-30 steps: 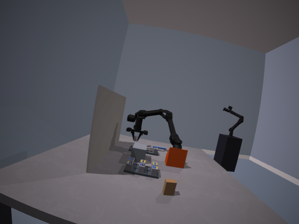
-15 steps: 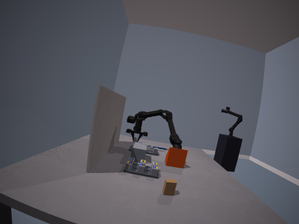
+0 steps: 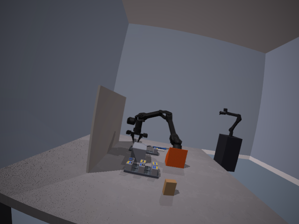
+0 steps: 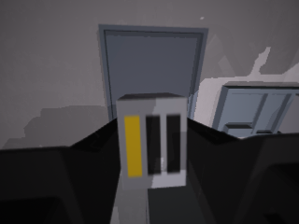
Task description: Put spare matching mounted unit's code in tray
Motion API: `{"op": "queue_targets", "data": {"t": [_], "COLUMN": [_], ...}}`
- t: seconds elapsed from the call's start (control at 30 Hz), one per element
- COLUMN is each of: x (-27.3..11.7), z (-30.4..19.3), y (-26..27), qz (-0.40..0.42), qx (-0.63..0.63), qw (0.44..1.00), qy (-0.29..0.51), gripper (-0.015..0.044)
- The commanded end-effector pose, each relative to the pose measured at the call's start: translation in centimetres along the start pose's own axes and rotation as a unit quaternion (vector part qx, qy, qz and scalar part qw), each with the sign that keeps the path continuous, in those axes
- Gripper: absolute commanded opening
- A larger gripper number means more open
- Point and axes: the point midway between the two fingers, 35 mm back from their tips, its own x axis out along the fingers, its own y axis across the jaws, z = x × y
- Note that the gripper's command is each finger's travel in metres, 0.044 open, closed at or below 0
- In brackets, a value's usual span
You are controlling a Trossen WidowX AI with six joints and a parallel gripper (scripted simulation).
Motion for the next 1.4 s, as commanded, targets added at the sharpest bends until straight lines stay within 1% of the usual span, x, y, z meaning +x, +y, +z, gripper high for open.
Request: {"op": "queue_targets", "data": {"t": [0.0,1.37], "x": [0.4,3.6], "z": [0.0,0.2], "y": [-0.1,-0.8], "qz": [0.0,-0.001], "qx": [-0.001,0.001], "qw": [1.0,1.0], "qy": [0.0,-0.005], "gripper": [0.0,0.0]}}
